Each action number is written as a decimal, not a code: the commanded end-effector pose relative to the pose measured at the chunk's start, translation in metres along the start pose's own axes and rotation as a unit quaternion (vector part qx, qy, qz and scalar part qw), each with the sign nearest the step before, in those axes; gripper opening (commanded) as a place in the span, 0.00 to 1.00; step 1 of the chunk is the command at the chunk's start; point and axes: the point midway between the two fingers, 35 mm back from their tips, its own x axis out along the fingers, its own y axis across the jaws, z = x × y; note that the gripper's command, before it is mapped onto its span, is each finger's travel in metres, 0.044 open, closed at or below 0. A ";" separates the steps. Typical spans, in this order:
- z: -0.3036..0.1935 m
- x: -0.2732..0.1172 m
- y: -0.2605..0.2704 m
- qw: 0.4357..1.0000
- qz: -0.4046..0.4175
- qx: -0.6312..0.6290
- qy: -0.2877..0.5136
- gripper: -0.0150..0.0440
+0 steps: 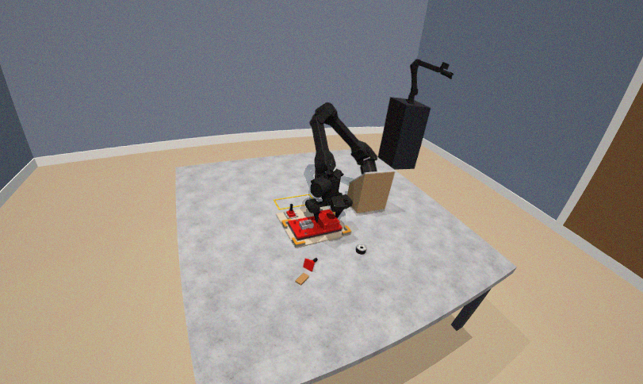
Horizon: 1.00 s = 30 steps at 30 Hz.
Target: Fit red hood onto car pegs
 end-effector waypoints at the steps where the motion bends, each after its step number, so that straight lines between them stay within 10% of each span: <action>1: 0.000 0.000 0.000 1.000 0.000 0.000 0.000 0.87; 11: 0.000 0.000 0.000 1.000 0.000 0.000 0.000 0.75; 22: 0.000 -0.016 0.000 1.000 -0.001 0.000 -0.001 0.26; 30: 0.001 -0.042 -0.001 1.000 -0.001 0.000 -0.001 0.25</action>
